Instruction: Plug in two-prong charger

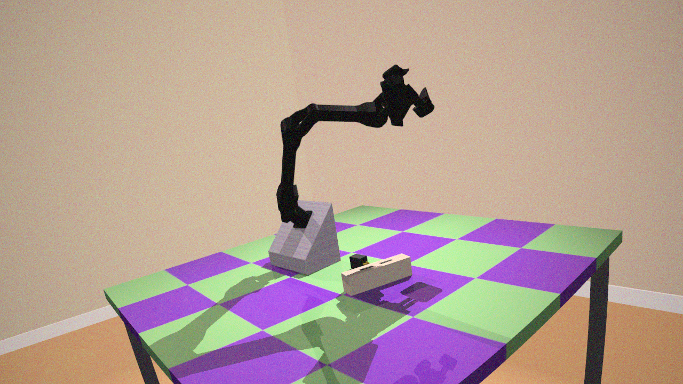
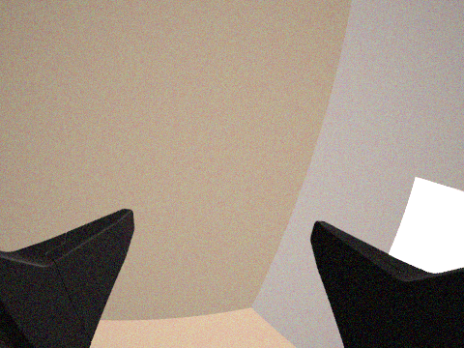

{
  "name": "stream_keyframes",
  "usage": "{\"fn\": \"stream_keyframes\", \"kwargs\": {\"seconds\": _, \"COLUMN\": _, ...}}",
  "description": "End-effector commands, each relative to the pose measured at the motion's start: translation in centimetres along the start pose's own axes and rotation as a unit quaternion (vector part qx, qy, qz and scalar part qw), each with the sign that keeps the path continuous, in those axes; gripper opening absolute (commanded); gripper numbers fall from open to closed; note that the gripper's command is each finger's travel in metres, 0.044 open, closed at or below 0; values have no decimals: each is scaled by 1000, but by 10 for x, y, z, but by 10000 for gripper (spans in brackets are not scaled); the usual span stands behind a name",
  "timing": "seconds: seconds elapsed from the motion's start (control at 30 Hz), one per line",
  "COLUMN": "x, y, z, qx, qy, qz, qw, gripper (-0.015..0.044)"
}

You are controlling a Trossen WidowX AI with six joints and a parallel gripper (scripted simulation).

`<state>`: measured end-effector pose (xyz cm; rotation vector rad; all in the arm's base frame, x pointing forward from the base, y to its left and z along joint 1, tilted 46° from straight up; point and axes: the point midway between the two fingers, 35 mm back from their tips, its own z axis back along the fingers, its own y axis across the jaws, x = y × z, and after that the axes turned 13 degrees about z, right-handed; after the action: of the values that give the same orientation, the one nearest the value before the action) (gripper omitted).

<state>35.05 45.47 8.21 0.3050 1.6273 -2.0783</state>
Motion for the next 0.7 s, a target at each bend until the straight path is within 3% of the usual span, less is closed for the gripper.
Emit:
{"fn": "stream_keyframes", "kwargs": {"seconds": 0.0, "x": 0, "y": 0, "z": 0, "qx": 1, "qy": 0, "qz": -2, "qw": 1000, "gripper": 426}}
{"fn": "stream_keyframes", "kwargs": {"seconds": 0.33, "x": 6, "y": 31, "z": 17, "qx": 66, "qy": 27, "qz": -156, "qw": 985, "gripper": 440}}
{"fn": "stream_keyframes", "kwargs": {"seconds": 0.67, "x": 16, "y": 71, "z": 43, "qx": 148, "qy": 78, "qz": -327, "qw": 930, "gripper": 440}}
